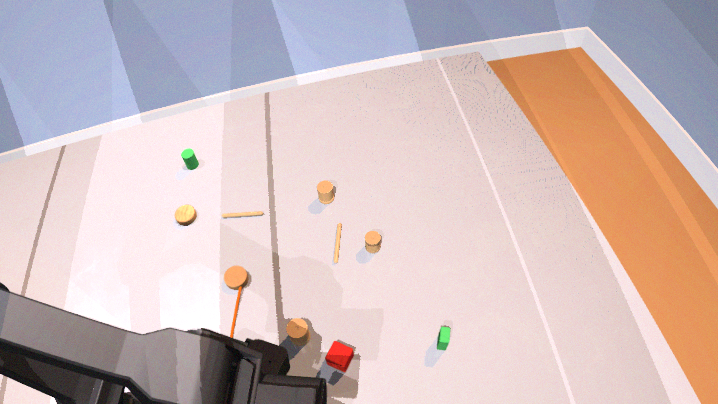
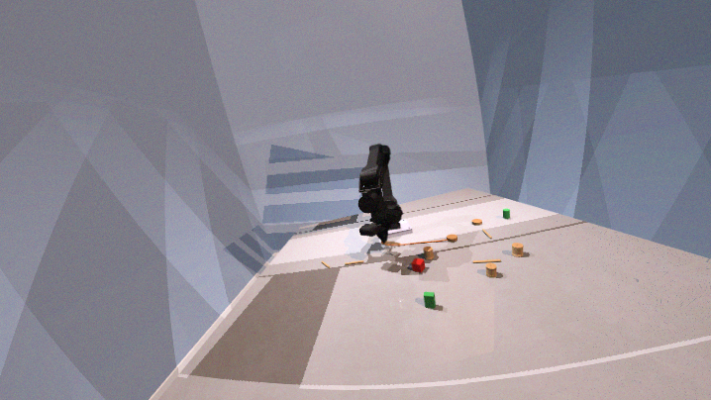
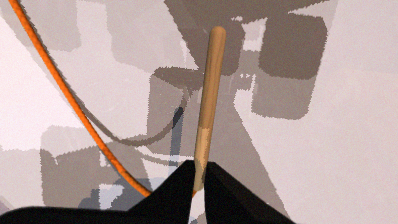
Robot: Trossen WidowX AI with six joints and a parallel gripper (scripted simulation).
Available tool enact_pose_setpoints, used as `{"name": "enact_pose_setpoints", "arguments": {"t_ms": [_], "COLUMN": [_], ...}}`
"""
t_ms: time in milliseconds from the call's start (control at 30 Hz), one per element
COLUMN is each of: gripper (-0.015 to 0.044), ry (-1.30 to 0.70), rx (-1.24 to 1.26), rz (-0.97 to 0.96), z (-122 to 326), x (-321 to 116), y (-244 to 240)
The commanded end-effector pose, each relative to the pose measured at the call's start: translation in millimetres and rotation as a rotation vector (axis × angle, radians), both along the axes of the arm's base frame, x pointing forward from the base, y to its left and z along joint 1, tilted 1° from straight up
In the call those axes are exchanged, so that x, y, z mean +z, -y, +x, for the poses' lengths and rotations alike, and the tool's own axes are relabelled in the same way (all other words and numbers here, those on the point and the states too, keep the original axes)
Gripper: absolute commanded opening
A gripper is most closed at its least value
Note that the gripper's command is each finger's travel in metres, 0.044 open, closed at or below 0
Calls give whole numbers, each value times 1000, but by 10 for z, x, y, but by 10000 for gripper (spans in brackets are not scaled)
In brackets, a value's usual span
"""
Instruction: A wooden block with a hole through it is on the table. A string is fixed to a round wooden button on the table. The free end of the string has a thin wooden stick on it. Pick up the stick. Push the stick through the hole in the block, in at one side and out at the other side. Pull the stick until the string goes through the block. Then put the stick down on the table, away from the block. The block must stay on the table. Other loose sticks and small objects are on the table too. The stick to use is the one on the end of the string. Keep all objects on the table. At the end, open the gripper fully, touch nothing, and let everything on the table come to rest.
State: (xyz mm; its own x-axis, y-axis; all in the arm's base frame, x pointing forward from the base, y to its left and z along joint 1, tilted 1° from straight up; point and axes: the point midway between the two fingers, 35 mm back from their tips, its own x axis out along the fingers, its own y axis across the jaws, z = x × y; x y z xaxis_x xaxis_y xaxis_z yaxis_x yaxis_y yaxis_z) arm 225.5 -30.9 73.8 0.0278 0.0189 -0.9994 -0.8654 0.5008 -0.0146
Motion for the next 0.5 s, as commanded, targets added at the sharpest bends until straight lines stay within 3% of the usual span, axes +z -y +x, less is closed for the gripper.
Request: {"name": "enact_pose_setpoints", "arguments": {"t_ms": [0,467], "gripper": [0,0], "ry": [-10,-12], "rx": [4,4], "rz": [-5,-8], "z": [-58,-158], "x": [-19,-25], "y": [63,219]}}
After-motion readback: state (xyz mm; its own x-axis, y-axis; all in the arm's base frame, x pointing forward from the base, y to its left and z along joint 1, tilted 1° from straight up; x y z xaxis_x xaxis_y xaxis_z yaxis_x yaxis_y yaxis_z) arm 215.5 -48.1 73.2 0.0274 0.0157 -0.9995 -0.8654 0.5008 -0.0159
